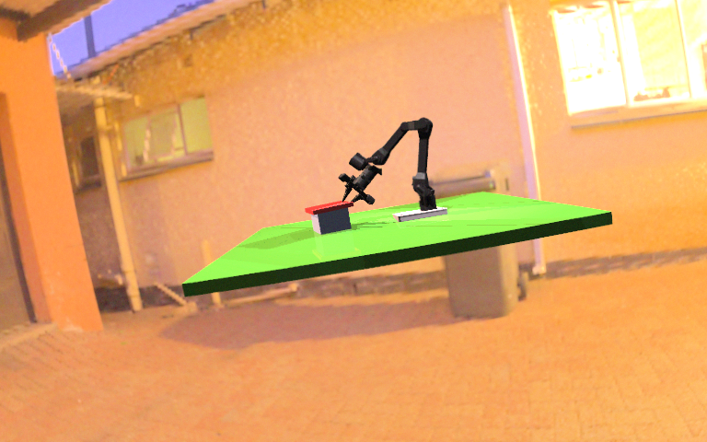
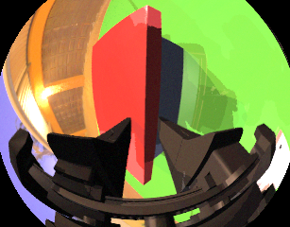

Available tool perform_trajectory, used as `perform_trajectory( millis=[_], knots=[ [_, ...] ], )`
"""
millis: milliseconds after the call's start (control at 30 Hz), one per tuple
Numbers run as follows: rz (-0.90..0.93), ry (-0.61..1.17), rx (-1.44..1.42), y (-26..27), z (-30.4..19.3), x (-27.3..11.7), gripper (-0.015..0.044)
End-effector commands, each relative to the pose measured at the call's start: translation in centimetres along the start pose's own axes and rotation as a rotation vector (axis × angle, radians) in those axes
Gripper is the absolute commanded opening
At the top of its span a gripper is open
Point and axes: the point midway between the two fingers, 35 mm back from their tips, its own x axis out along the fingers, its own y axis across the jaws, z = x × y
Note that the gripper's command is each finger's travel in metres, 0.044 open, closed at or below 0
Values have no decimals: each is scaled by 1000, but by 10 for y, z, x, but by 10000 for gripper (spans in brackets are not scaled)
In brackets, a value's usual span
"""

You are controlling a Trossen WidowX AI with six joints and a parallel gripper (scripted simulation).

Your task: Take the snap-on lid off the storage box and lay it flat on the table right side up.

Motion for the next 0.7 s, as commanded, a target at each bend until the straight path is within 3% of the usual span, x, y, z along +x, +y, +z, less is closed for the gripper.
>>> perform_trajectory(
  millis=[0,667],
  knots=[
    [10,-3,-3,4,0,-4,0],
    [10,-3,-3,7,0,-6,0]
  ],
)
